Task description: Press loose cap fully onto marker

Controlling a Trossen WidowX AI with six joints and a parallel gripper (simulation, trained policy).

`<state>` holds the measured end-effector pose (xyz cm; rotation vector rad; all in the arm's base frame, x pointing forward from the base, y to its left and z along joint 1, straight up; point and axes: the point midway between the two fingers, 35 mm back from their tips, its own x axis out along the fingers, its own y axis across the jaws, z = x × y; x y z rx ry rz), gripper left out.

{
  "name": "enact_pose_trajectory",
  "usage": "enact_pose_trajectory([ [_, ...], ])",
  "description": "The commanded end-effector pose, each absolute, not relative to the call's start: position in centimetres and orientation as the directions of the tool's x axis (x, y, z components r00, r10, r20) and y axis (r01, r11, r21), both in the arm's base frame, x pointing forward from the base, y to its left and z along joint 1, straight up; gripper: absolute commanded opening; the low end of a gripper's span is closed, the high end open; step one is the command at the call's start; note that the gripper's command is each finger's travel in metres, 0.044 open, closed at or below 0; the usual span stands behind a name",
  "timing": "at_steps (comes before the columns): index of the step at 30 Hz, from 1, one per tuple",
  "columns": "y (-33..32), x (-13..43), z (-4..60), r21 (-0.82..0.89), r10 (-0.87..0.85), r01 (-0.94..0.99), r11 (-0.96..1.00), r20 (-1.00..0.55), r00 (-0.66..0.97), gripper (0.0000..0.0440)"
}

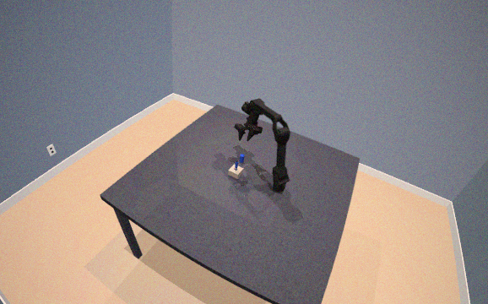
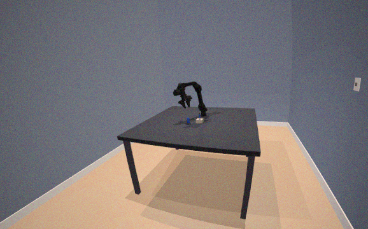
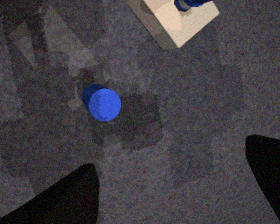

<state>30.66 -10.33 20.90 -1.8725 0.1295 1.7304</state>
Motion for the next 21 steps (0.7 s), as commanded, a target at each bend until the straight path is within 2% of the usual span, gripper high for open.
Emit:
enact_pose_trajectory([
  [1, -11.0, 31.0, 19.9, -0.315, 0.291, -0.450, -0.836, -0.949, 0.123, 0.0312],
  [21, -12.5, 31.9, 15.9, -0.187, 0.211, -0.451, -0.873, -0.977, -0.004, 0.0303],
])
